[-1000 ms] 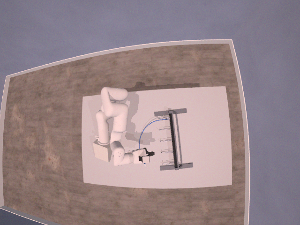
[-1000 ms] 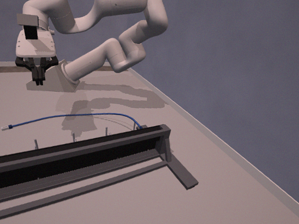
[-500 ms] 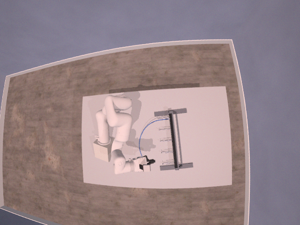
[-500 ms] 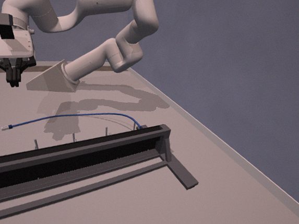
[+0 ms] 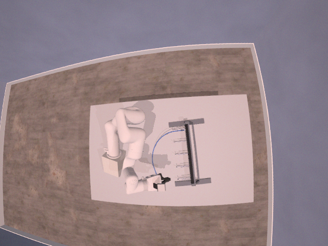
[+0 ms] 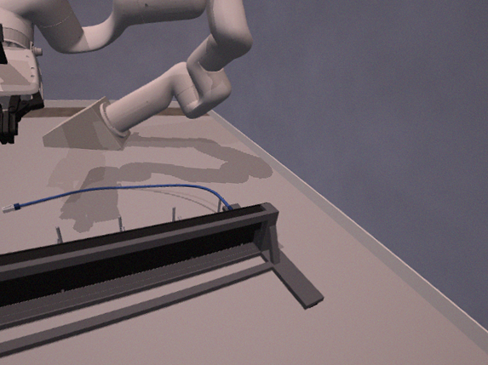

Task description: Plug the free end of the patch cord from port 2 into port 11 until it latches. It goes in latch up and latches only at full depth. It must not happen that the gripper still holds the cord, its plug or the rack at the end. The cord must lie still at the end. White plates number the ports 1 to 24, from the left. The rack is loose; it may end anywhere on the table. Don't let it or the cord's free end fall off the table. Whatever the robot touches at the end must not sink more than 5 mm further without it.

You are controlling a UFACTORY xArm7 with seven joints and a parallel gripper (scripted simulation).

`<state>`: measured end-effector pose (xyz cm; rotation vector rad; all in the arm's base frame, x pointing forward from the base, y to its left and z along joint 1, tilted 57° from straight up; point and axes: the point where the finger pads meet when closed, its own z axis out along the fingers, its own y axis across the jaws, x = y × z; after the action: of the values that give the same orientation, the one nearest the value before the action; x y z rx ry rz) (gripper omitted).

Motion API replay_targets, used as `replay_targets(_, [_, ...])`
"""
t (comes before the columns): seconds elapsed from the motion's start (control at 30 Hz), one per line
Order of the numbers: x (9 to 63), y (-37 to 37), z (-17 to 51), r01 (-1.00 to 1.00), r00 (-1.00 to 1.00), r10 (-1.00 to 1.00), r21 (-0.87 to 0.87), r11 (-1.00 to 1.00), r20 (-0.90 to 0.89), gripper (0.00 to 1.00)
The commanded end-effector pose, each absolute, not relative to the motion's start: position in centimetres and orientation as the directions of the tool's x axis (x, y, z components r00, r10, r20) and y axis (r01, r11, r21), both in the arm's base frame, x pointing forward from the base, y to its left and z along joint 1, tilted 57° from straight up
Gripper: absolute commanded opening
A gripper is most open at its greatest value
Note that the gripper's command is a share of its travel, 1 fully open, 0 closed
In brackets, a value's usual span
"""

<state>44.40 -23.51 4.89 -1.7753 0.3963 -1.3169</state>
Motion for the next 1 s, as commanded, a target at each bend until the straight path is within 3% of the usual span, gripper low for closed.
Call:
replay_targets(0.0, [45.6, -23.1, 4.8, 0.231, 0.389, -0.683, -0.783, -0.577, 0.618, 0.00])
replay_targets(0.63, [55.8, -18.1, 4.1, 0.231, 0.389, -0.683, -0.783, -0.577, 0.618, 0.00])
replay_targets(0.97, [56.7, -17.6, 4.0, 0.231, 0.389, -0.683, -0.783, -0.577, 0.618, 0.00])
